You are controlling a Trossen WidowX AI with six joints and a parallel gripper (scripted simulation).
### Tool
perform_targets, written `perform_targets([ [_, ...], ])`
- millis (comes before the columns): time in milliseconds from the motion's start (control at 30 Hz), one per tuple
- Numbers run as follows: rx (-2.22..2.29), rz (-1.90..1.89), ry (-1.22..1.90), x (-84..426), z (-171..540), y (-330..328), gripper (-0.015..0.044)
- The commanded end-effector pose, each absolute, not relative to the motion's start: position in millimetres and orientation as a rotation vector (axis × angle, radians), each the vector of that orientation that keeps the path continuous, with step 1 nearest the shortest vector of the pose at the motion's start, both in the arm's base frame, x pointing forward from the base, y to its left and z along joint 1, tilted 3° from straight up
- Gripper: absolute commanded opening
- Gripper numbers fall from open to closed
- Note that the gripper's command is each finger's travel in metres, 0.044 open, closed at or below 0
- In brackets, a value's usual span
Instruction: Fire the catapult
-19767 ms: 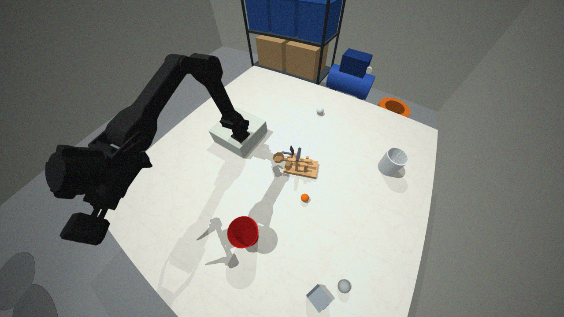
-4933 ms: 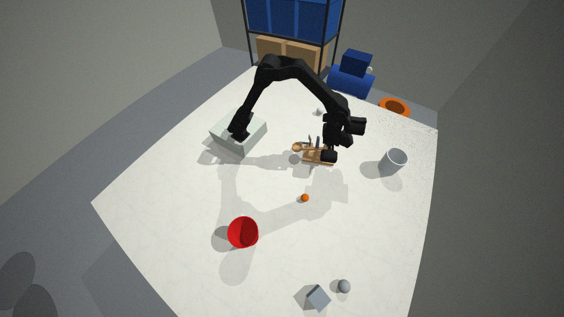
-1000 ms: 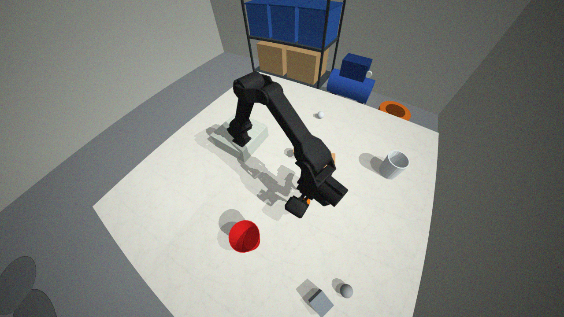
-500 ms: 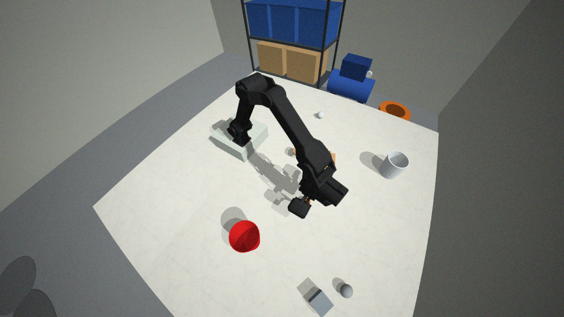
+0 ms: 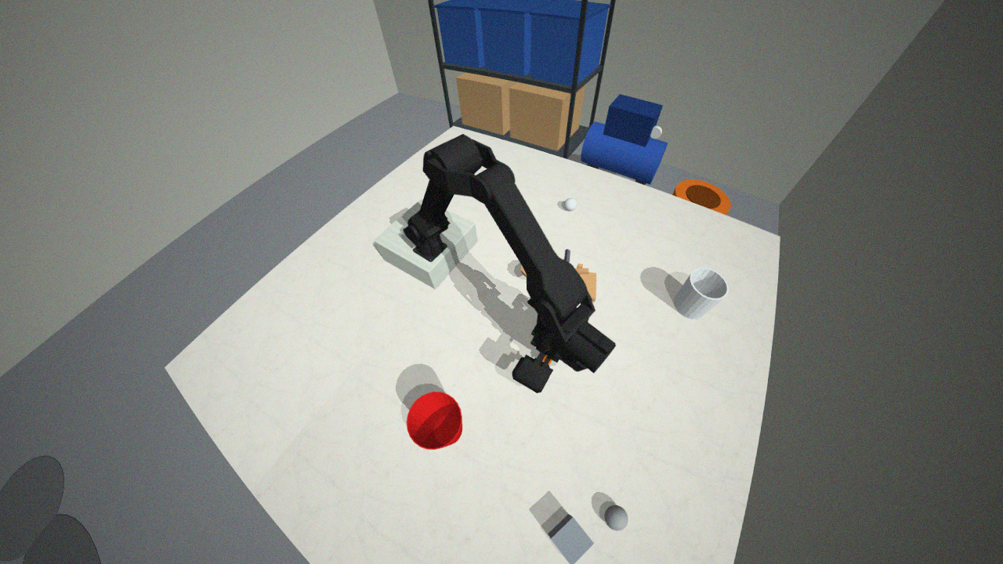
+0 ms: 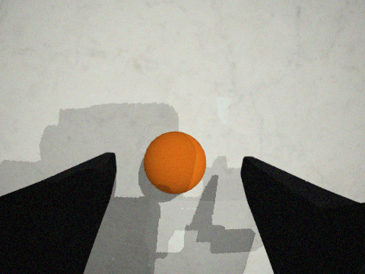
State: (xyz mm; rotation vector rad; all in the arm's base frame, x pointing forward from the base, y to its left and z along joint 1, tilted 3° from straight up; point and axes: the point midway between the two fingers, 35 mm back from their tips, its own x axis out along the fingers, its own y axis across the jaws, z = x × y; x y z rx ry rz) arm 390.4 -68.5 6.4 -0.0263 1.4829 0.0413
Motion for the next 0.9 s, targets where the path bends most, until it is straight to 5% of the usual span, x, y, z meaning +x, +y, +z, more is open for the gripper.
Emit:
perform_targets([
  [0,-0.024,0.048,1.497,387.9,-4.1,-67.2,0.0300],
  [167,-0.024,0.048,1.497,388.0,-9.7,-66.9,0.0300],
  [333,-0.024,0.048,1.497,388.0,-9.7,-66.9,0.0169],
  [600,-0.024,0.048,1.497,388.0,-9.7,-66.9,0.0115],
  [733,-0.024,0.048,1.497,389.2,1.6,-67.8,0.0010],
  [867,-0.024,0.048,1.496,390.3,32.7,-69.8,0.0000],
])
